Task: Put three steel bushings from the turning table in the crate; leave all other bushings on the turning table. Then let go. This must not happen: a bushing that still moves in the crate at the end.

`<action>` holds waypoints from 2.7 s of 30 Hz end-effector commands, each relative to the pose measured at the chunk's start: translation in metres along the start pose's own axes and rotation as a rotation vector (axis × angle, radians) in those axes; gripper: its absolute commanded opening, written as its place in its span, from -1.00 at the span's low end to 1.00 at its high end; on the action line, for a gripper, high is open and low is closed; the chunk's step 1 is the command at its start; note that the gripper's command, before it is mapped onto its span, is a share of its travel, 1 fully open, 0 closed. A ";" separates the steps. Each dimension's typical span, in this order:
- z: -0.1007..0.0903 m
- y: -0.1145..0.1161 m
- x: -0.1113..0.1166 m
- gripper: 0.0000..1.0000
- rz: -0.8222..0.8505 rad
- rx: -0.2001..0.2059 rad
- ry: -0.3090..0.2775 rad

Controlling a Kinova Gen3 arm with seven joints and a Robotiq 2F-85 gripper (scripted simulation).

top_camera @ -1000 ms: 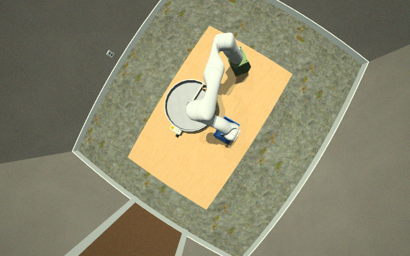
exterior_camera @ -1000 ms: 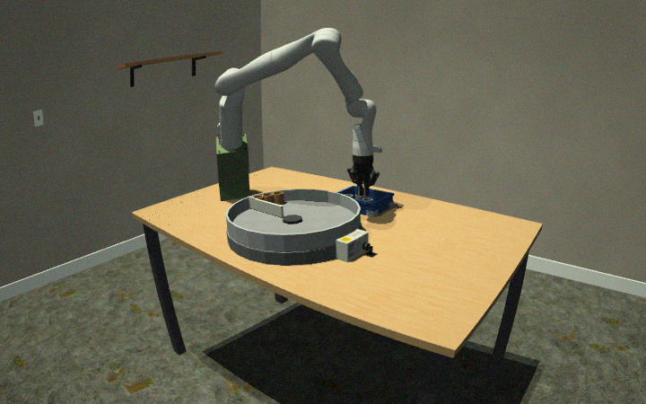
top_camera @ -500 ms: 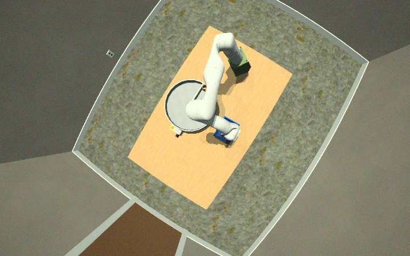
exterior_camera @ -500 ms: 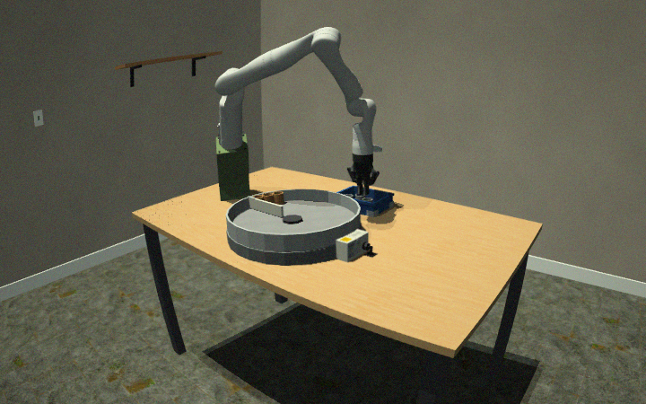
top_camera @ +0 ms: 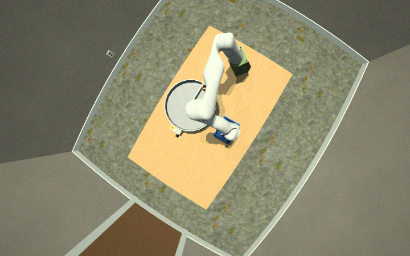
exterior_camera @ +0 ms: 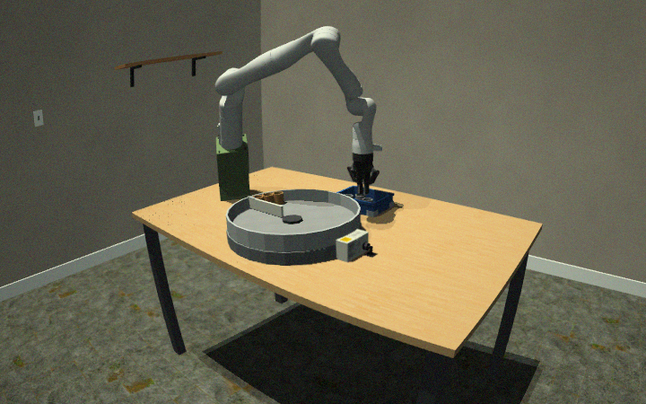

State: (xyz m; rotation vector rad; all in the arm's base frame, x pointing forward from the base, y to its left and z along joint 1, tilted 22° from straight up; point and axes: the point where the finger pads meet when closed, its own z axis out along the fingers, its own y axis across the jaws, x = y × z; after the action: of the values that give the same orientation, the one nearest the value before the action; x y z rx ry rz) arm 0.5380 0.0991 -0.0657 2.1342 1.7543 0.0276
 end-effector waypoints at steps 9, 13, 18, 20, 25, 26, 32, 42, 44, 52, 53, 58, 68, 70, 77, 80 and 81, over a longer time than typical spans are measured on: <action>-0.005 0.001 0.001 -0.61 0.000 -0.003 0.002; -0.005 0.001 0.001 -0.61 0.000 -0.003 0.002; -0.049 0.001 0.001 -0.61 0.000 -0.003 0.002; -0.060 0.001 0.001 -0.61 0.000 -0.003 0.002; -0.060 0.001 0.001 -0.61 0.000 -0.003 0.002; -0.060 0.001 0.001 -0.61 0.000 -0.003 0.002; -0.070 0.000 0.001 -0.61 -0.001 -0.002 0.002; -0.114 0.000 0.001 -0.61 -0.001 -0.002 0.002; -0.114 0.000 0.001 -0.61 -0.001 -0.002 0.002; -0.114 0.000 0.001 -0.61 -0.001 -0.001 0.002; -0.114 0.000 0.001 -0.61 -0.001 -0.001 0.002; -0.114 0.000 0.001 -0.61 -0.001 -0.001 0.002; -0.114 0.000 0.001 -0.61 -0.001 -0.001 0.002; -0.114 0.000 0.001 -0.61 -0.001 -0.001 0.002; -0.114 0.000 0.001 -0.61 -0.001 -0.001 0.002; -0.114 0.000 0.001 -0.61 -0.001 -0.001 0.002; -0.114 0.000 0.001 -0.61 -0.001 -0.001 0.002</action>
State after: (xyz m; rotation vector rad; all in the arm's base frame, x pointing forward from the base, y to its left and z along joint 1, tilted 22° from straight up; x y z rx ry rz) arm 0.5092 0.1304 0.0387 2.1335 1.7557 0.0273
